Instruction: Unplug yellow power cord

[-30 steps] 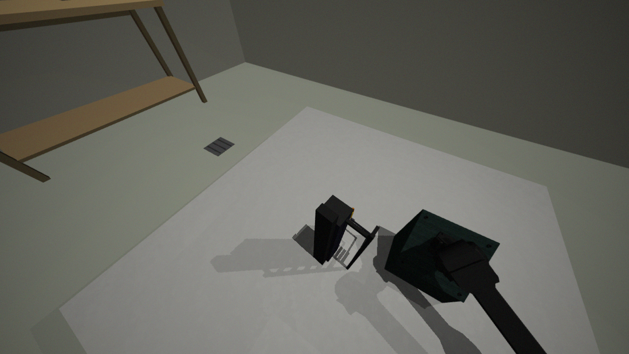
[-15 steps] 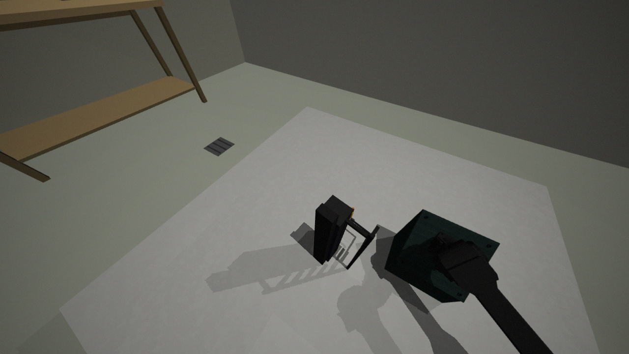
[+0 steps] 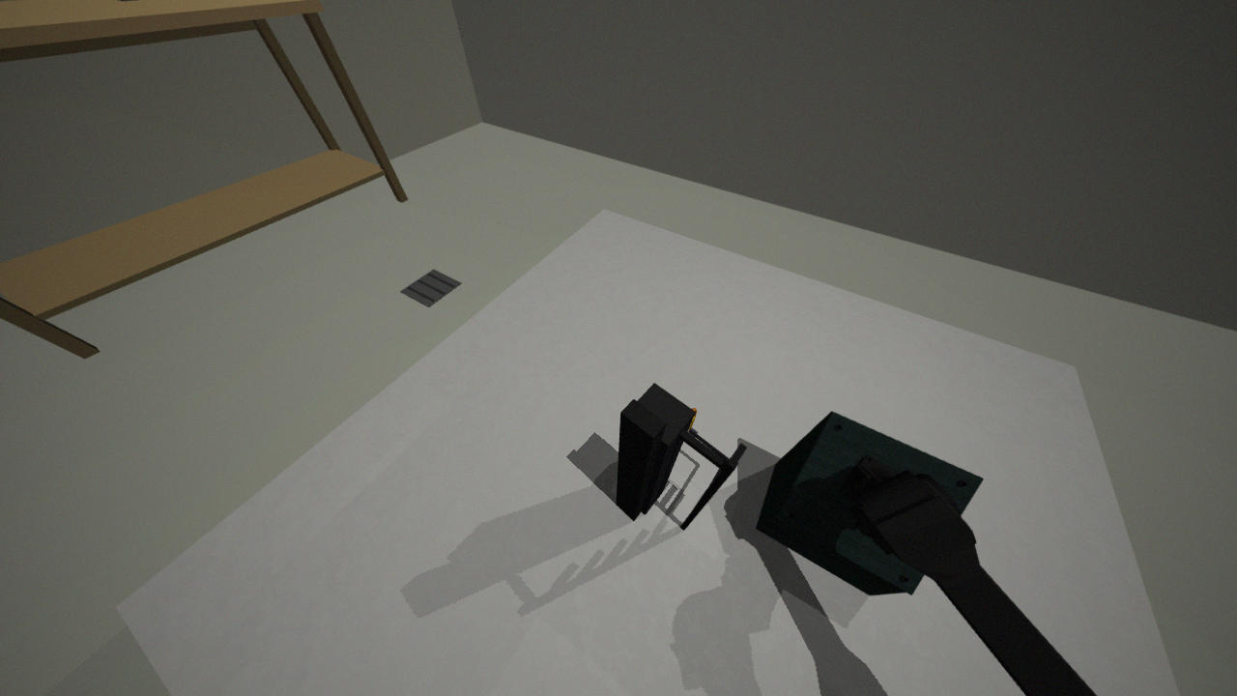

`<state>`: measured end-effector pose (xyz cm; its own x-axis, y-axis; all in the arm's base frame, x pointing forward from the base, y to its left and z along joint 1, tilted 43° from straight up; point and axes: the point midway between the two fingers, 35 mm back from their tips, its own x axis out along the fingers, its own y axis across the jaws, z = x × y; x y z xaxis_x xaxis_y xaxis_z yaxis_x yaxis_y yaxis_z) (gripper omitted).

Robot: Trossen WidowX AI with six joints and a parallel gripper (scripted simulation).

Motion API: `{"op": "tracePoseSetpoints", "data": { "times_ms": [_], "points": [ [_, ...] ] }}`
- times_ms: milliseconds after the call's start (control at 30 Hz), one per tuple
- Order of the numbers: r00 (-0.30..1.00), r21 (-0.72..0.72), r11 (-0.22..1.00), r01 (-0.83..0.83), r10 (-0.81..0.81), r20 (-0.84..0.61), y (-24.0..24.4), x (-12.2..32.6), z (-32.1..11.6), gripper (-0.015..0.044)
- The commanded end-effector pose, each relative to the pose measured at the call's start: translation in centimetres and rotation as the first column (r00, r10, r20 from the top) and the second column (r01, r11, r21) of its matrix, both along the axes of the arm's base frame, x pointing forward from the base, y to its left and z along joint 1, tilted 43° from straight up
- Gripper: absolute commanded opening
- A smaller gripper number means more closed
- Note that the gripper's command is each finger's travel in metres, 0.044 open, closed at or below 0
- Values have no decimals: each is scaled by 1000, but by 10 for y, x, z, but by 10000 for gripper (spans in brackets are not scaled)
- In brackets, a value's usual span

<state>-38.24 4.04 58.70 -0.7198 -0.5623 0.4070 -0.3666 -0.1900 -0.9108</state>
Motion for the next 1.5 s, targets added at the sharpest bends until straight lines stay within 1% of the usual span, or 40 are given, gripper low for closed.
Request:
{"op": "tracePoseSetpoints", "data": {
  "times_ms": [0, 167, 367, 500, 600, 767, 933, 1100, 1267, 1467],
  "points": [
    [970, 59, 995, 84, -68, -235, -18, 55, 46, 160],
    [889, 80, 985, 155, -104, -447, -37, 113, 82, 160],
    [735, 57, 970, 237, -140, -664, -59, 187, 114, 160],
    [603, -20, 956, 292, -201, -772, -64, 234, 129, 160],
    [478, -49, 950, 309, -200, -856, -79, 280, 136, 160],
    [288, -90, 944, 317, -186, -939, -101, 346, 136, 160],
    [71, -139, 942, 305, -168, -983, -123, 415, 126, 160],
    [-145, -189, 945, 268, -155, -977, -144, 484, 106, 160],
    [-346, -230, 951, 208, -149, -926, -161, 549, 76, 160],
    [-565, -256, 961, 107, -153, -811, -178, 621, 26, 160]
  ]
}}
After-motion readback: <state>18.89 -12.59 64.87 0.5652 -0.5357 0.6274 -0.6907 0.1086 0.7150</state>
